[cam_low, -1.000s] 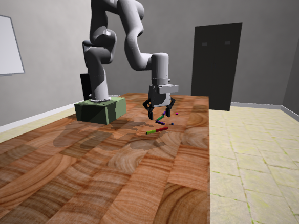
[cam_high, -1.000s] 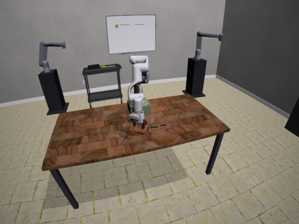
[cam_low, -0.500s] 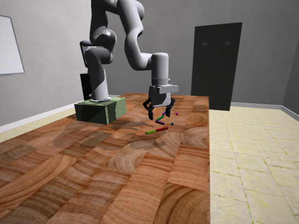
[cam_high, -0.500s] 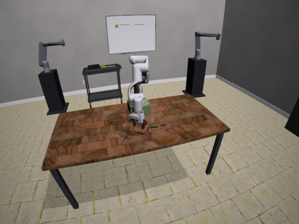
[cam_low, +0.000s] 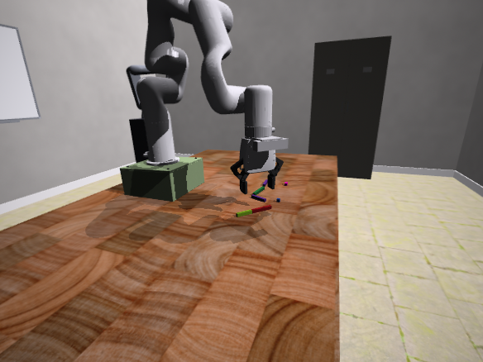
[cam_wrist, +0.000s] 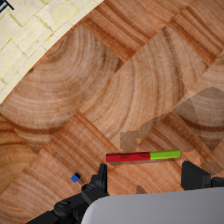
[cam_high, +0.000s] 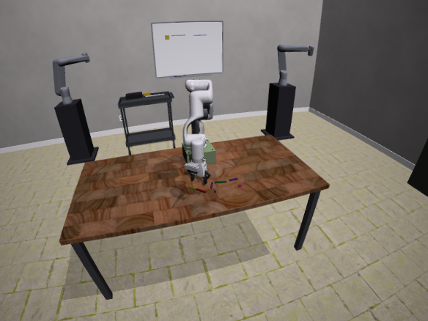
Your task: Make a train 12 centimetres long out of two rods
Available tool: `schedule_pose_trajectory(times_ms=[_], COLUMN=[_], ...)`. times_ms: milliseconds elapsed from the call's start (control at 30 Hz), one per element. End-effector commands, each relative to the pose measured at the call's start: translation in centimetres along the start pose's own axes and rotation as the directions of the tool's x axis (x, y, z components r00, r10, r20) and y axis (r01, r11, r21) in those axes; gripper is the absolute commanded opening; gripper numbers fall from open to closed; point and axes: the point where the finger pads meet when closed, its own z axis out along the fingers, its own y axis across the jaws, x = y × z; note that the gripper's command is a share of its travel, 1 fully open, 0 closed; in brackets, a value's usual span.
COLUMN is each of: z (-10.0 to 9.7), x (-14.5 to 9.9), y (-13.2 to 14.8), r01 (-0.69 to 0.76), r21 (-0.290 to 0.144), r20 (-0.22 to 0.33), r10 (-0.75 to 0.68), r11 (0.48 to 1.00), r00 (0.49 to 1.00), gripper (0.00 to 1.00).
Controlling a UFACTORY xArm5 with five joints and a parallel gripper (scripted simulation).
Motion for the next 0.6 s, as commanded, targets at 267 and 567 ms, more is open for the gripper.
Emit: schedule_pose_trajectory(times_ms=[267,567], z=[-0.26,-0.42], x=[0.12,0.13], y=[-0.25,-0.44], r01=[-0.262,-0.531], r21=[0.002,0.003], r20=[-0.002,-0.002], r10=[0.262,0.531], r11=[0.965,0.848], r00=[0.965,0.848], gripper=[1.00,1.00])
